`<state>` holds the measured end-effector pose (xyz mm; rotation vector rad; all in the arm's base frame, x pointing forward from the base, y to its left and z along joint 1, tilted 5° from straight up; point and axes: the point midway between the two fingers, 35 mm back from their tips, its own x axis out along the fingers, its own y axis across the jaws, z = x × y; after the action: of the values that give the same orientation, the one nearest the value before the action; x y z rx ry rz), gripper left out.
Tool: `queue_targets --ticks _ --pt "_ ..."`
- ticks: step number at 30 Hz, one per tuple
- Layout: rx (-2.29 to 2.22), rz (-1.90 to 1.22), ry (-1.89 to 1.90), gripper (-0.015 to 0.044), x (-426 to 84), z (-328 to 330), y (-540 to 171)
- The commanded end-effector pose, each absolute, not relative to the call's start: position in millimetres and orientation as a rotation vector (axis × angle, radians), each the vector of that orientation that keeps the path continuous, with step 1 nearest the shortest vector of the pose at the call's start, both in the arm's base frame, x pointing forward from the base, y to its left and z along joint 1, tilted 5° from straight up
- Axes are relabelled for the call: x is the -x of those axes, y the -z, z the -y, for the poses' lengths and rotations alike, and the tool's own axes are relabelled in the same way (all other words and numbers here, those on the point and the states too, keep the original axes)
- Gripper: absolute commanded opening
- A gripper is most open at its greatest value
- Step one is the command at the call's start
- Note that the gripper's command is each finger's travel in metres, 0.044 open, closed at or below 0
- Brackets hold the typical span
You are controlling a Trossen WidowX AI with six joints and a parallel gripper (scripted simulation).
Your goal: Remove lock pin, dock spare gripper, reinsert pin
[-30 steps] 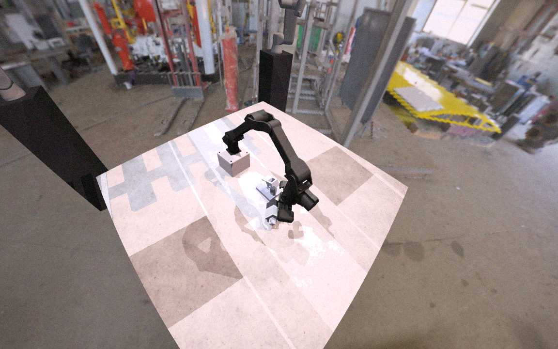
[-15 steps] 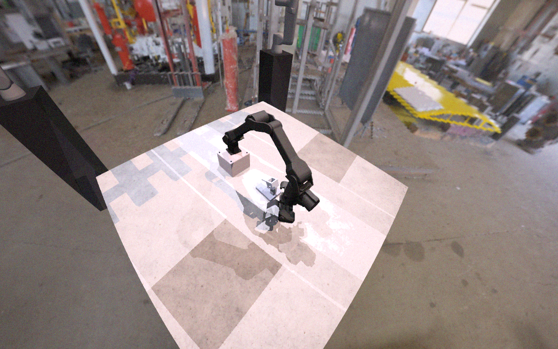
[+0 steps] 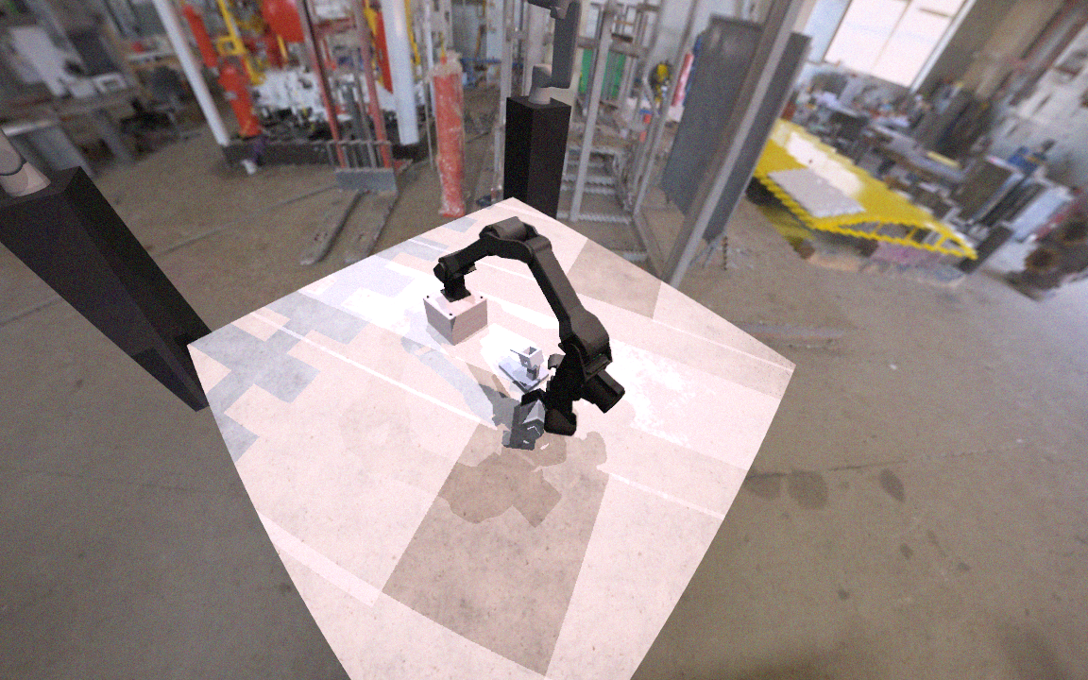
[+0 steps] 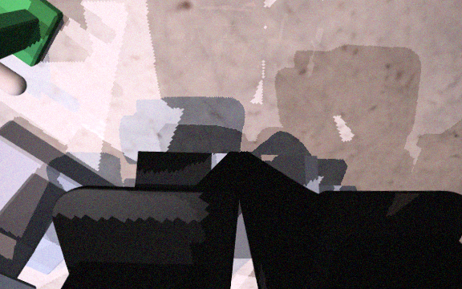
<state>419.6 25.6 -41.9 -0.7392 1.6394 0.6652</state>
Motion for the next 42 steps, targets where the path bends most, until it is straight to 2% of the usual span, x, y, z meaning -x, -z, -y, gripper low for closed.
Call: queue_targets --ticks 1,18,42 --pt "0.733 -1.654 -0.664 0.0000 -418 -25 46" --pt "0.738 -1.637 -0.666 0.0000 -436 -44 24" --pt "0.737 -1.662 -0.681 0.0000 -428 -42 -13"
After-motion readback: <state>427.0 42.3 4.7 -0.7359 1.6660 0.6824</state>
